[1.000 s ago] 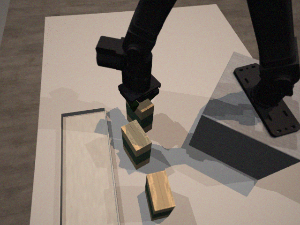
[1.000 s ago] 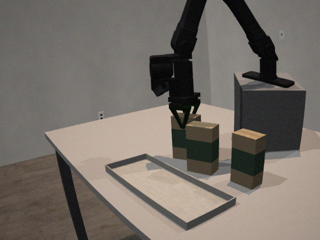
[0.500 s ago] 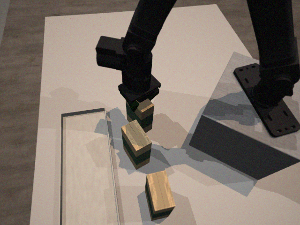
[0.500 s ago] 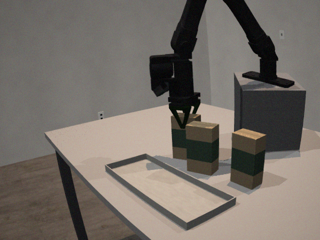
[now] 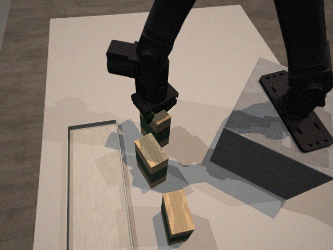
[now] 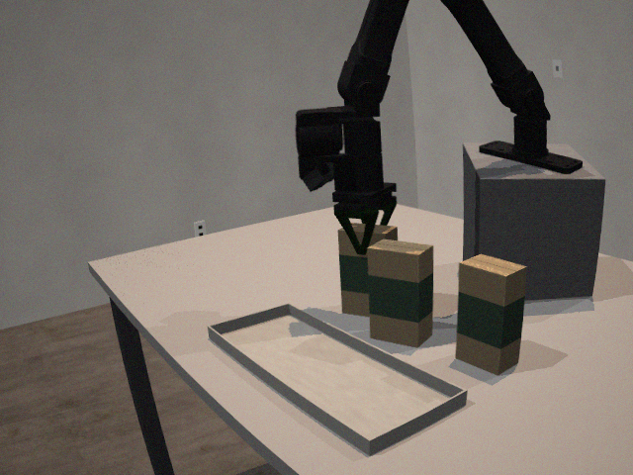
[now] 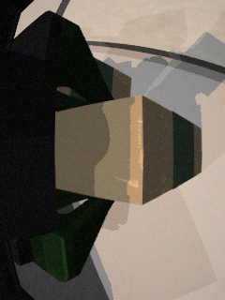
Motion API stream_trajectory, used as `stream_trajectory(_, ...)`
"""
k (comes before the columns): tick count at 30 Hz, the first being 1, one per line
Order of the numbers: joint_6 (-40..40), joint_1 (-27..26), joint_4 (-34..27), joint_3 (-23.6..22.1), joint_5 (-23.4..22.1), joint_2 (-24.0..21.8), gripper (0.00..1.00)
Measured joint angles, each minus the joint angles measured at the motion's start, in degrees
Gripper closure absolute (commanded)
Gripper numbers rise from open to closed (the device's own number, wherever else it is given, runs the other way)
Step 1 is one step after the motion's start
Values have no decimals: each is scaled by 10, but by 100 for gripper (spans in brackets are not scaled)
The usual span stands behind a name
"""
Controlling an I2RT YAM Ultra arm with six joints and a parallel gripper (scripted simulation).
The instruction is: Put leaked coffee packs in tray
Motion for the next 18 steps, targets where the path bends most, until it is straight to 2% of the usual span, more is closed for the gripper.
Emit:
stream_trajectory(10,0,0,0,0,0,0,78)
stream_trajectory(11,0,0,0,0,0,0,24)
stream_trajectory(18,0,0,0,0,0,0,24)
